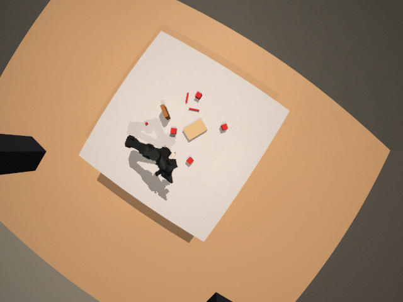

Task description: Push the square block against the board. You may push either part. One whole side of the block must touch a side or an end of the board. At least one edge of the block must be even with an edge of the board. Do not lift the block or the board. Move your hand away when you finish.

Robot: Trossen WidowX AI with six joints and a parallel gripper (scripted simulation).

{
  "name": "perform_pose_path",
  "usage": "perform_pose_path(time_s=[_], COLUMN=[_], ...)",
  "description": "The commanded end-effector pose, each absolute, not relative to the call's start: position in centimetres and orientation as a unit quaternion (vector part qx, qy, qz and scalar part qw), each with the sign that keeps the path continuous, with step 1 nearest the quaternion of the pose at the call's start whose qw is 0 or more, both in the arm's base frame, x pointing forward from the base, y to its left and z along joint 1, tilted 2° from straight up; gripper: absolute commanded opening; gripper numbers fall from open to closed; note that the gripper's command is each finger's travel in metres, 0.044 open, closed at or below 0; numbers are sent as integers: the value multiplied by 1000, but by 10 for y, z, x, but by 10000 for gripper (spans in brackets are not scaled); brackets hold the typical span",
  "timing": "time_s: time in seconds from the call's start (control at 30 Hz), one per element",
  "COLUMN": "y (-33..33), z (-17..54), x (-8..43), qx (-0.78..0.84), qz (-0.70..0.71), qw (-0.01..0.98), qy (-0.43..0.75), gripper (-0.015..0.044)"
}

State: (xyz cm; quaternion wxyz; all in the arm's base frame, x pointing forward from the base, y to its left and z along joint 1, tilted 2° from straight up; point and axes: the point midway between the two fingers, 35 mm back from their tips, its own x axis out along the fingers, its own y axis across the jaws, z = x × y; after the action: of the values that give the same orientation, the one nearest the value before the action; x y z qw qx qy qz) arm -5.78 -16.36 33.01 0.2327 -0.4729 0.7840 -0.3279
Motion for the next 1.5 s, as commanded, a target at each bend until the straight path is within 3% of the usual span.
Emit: perform_pose_path(time_s=[0.0, 0.77, 1.47], y=[-176, -195, -124], z=[329, 309, 274], x=[-38, 94, 219], qx=[-493, -470, -259], qz=[-343, -326, -193], qw=[291, 617, 836], qy=[745, 541, 443], gripper=[0, 0, 0])
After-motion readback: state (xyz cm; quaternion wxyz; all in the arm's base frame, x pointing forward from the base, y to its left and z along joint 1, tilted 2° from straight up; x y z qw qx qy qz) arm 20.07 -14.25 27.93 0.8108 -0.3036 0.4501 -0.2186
